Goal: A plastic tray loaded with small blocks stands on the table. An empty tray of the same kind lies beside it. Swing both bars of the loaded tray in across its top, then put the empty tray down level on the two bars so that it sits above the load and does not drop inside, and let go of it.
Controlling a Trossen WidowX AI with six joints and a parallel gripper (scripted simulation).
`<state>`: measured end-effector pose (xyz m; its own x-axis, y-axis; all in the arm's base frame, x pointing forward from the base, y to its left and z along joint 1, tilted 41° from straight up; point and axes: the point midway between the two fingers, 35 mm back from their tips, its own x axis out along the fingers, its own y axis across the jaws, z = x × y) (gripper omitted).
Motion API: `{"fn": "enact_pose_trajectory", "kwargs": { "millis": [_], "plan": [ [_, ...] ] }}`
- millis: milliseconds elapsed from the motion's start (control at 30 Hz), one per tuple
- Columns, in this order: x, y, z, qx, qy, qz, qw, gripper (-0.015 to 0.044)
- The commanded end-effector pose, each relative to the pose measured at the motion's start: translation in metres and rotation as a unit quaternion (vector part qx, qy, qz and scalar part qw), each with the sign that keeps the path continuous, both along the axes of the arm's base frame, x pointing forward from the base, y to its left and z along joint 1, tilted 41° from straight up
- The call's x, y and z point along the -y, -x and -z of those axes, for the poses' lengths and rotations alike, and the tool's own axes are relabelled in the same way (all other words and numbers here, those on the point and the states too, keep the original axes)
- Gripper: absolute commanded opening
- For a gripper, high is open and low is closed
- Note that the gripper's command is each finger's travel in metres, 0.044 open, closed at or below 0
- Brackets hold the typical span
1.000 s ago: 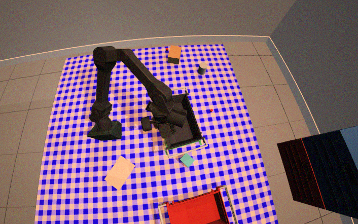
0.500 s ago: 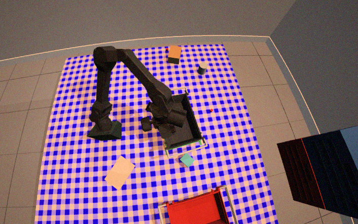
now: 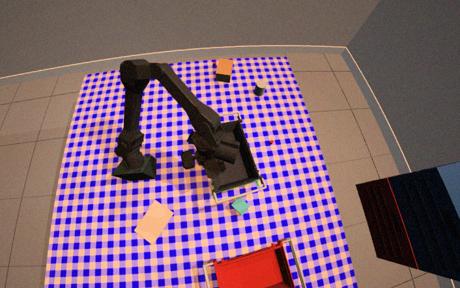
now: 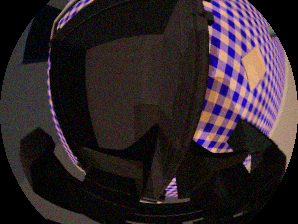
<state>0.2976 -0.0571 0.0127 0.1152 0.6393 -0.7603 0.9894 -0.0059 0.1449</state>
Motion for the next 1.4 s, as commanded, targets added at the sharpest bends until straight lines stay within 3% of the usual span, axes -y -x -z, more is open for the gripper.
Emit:
{"fn": "enact_pose_trajectory", "kwargs": {
  "millis": [0,1367],
  "plan": [
    [-0.0041,0.0037,0.0026,-0.011,0.0,-0.003,1.0,0.0],
    [-0.0096,0.0049,0.0095,-0.011,0.0,-0.004,1.0,0.0]
  ]
}}
